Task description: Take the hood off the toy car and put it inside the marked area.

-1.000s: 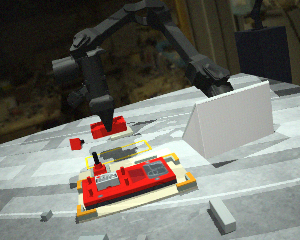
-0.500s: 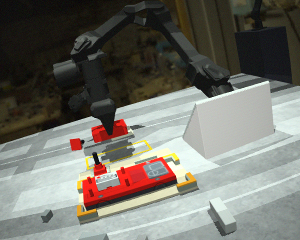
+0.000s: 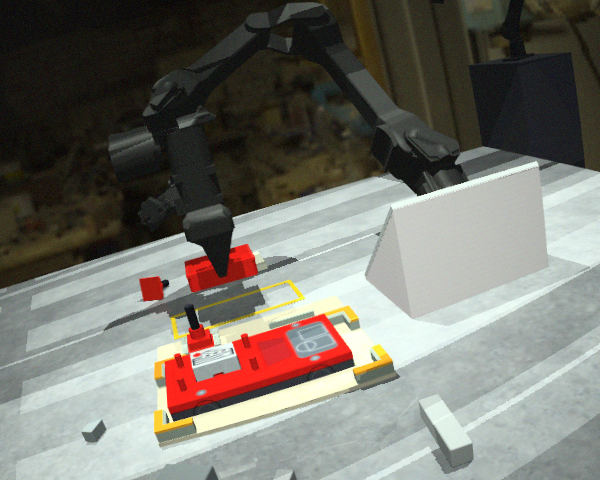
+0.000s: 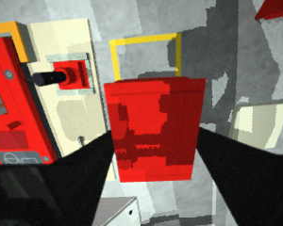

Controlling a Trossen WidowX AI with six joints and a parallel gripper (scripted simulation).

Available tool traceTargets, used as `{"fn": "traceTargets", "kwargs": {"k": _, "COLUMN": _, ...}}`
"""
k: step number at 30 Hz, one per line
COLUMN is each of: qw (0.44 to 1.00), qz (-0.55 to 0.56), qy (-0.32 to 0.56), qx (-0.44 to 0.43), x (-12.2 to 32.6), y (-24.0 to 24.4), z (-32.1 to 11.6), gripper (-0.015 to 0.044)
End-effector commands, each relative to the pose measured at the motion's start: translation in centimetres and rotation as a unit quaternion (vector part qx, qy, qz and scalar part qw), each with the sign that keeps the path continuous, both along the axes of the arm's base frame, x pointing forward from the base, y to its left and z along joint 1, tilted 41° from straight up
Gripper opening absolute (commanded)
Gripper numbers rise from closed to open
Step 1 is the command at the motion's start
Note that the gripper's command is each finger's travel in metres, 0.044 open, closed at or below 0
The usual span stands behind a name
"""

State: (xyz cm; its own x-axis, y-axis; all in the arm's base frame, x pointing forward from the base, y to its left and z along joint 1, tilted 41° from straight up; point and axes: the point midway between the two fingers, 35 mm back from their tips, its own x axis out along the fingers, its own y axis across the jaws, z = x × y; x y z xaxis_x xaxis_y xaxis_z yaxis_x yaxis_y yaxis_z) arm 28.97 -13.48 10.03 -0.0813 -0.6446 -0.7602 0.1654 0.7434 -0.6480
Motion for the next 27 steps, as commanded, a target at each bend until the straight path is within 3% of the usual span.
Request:
{"fn": "traceTargets", "kwargs": {"k": 1, "qw": 1.0, "qz": 0.003, "qy": 0.004, "qx": -0.001, "x": -0.1, "y": -0.1, "z": -0.3, "gripper": 0.0}}
{"fn": "traceTargets", "kwargs": {"k": 27, "qw": 1.0, "qz": 0.003, "qy": 0.004, "qx": -0.002, "x": -0.4, "y": -1.2, "z": -1.5, "gripper": 0.0}}
